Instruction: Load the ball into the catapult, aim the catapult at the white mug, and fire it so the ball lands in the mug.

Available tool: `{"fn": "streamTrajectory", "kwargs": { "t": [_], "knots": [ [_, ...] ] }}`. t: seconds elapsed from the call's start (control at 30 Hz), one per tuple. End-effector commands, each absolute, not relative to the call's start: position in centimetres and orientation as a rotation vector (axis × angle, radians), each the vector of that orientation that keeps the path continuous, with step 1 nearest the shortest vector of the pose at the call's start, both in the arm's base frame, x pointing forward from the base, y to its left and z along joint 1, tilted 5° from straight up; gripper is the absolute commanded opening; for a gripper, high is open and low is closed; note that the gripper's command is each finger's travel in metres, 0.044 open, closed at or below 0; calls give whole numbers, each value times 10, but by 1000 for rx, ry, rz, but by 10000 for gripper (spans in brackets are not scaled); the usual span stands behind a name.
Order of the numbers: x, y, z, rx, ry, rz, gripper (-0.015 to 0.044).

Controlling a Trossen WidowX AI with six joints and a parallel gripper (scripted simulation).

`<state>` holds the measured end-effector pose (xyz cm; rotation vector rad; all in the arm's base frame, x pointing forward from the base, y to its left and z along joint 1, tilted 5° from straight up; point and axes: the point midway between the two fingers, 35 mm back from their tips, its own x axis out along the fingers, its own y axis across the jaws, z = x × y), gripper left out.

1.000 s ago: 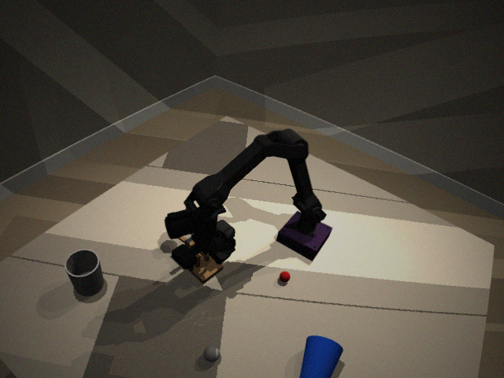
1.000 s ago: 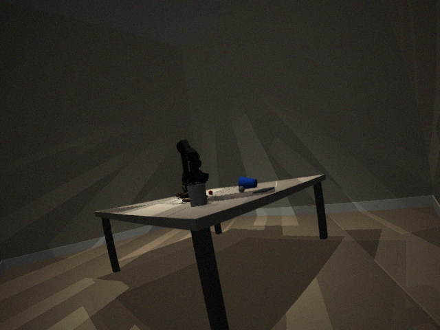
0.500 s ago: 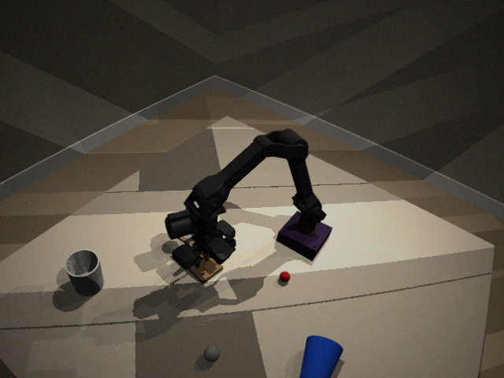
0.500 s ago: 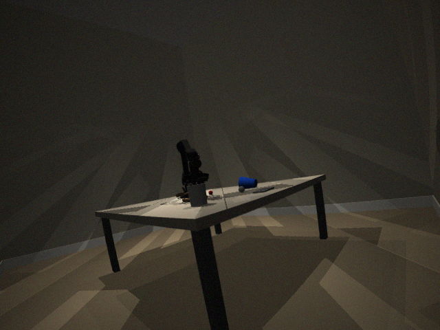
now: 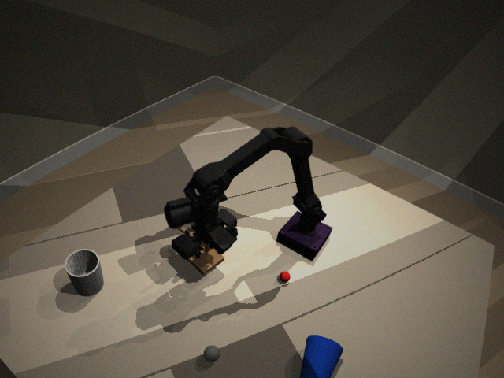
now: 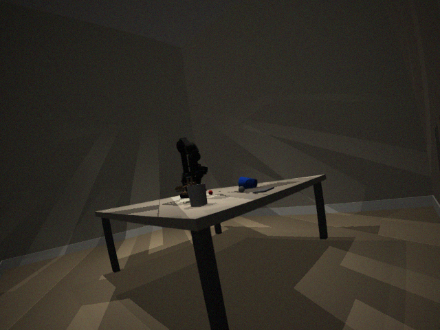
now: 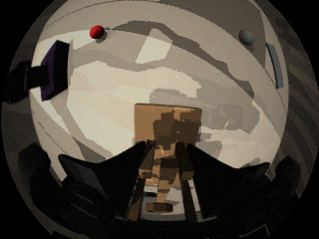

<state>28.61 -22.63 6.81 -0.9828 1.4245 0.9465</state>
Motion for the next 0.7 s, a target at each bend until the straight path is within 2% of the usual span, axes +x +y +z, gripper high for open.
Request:
{"fn": "streamTrajectory", "kwargs": {
  "t": [0.0, 0.67],
  "knots": [
    [287, -226, 75, -953, 1438, 901, 0],
    [294, -231, 74, -437, 1591, 353, 0]
  ]
}}
